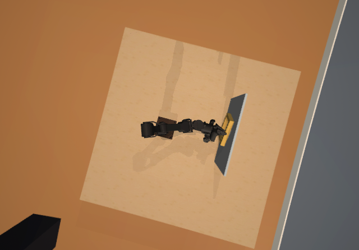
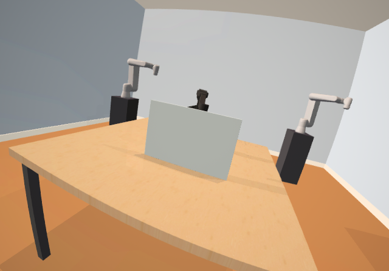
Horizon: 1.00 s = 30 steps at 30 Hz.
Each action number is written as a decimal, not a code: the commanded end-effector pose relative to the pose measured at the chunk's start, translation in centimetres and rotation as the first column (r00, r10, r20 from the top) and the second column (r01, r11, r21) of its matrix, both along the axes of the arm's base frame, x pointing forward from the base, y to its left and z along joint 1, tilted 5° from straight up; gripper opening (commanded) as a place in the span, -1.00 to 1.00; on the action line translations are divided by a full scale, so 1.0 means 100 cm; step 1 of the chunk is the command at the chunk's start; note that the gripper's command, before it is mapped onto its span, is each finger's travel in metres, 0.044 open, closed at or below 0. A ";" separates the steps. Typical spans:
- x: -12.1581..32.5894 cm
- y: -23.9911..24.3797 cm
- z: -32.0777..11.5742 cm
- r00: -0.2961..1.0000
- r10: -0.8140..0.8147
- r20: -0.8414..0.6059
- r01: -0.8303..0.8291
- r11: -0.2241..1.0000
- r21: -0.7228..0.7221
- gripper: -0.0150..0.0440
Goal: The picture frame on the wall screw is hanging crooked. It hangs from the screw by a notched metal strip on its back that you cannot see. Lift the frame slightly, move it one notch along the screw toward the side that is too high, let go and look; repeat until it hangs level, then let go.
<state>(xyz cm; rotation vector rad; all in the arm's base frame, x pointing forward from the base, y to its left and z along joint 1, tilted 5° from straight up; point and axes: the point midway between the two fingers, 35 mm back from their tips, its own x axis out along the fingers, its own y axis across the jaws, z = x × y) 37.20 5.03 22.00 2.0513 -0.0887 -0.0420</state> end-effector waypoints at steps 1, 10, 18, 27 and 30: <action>0.000 0.000 0.004 1.000 -0.001 0.014 0.001 1.000 0.000 -0.49; 0.000 -0.001 0.004 1.000 -0.001 0.014 0.001 1.000 0.000 -0.49; 0.000 -0.001 0.004 1.000 -0.001 0.014 0.001 1.000 0.000 -0.49; 0.001 0.001 0.002 1.000 -0.001 0.014 0.001 1.000 0.000 -0.49; 0.001 0.001 0.001 1.000 -0.001 0.014 0.001 1.000 0.000 -0.49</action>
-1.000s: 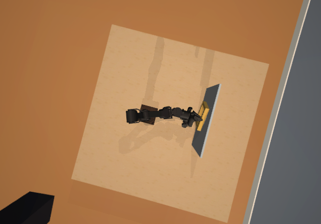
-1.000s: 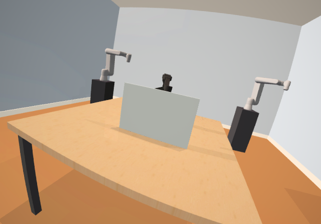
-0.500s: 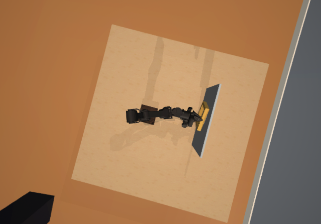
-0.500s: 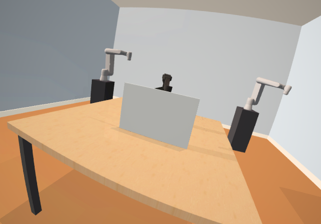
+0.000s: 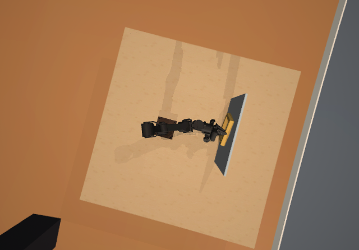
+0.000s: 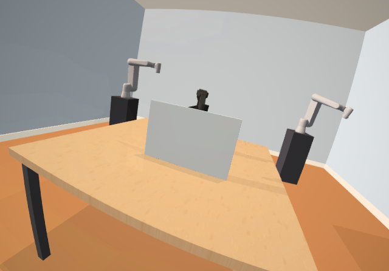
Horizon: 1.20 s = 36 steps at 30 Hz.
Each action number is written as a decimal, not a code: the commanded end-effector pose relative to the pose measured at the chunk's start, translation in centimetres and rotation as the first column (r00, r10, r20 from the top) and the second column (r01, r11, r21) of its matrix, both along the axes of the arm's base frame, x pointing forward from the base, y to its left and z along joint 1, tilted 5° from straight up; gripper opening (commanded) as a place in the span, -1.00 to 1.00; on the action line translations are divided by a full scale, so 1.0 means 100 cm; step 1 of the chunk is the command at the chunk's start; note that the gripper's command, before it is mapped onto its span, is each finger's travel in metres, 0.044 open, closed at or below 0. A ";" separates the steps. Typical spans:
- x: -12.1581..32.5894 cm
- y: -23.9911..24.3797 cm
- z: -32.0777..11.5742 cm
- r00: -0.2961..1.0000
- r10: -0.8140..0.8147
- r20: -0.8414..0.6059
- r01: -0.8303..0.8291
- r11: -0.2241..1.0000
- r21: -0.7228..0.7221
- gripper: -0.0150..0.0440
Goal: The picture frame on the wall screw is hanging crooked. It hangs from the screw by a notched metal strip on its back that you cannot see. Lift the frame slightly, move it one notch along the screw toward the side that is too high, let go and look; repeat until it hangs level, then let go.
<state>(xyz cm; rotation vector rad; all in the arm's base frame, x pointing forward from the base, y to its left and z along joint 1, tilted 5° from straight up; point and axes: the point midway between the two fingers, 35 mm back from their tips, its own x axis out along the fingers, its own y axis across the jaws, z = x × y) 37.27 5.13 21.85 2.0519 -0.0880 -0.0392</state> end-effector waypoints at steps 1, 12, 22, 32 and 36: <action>0.000 0.000 0.002 1.000 -0.003 0.012 0.003 1.000 0.000 -0.49; 0.000 0.002 -0.001 1.000 -0.003 0.012 0.003 1.000 0.000 -0.49; 0.000 0.004 -0.003 1.000 0.001 0.009 -0.001 1.000 0.003 -0.49; 0.000 0.004 -0.003 1.000 0.001 0.009 -0.001 1.000 -0.002 -0.49; 0.000 0.004 -0.003 1.000 0.001 0.009 -0.001 1.000 -0.002 -0.49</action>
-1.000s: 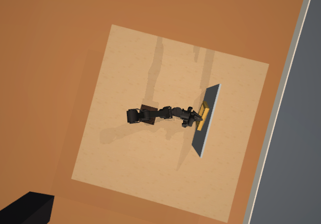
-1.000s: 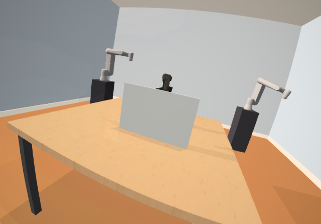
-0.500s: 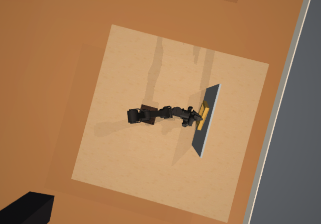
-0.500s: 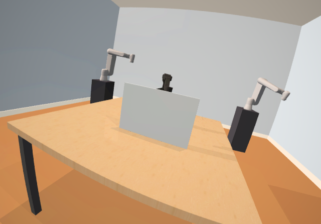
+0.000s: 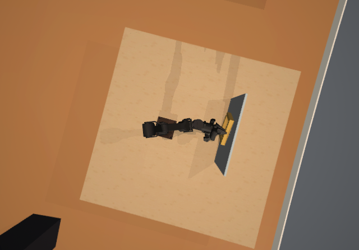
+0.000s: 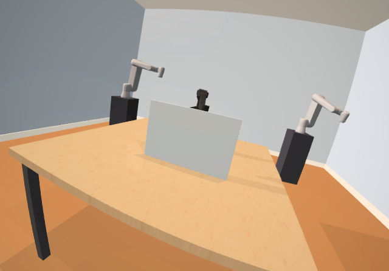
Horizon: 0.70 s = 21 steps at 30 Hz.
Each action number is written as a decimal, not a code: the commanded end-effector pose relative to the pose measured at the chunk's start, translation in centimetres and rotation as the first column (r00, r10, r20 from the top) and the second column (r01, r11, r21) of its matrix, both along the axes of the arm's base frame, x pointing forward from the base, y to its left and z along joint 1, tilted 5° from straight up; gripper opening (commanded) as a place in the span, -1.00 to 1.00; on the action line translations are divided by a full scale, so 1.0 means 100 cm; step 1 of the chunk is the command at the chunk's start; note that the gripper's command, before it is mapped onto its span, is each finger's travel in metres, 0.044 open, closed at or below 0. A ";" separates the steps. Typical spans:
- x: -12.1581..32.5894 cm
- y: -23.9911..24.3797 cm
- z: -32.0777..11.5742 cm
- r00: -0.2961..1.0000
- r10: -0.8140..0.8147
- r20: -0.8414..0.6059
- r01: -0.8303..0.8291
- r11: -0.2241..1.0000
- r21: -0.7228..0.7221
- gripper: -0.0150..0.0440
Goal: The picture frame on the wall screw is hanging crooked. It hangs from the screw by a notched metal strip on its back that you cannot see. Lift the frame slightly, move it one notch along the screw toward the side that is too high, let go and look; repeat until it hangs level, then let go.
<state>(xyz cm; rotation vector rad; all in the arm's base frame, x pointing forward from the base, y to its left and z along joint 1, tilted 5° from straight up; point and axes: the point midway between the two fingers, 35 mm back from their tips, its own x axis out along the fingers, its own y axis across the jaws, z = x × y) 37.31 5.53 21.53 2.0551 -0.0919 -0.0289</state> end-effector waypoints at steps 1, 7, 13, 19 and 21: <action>0.000 0.000 0.000 1.000 -0.001 -0.001 0.001 1.000 -0.013 -0.49; 0.000 0.001 0.000 1.000 -0.002 -0.005 0.002 0.998 -0.062 -0.49; 0.000 0.001 0.000 1.000 -0.002 -0.005 0.002 0.998 -0.062 -0.49; 0.000 0.001 0.000 1.000 -0.003 -0.009 0.002 0.993 -0.114 -0.49; 0.000 0.001 0.000 1.000 -0.004 -0.011 0.003 0.990 -0.140 -0.49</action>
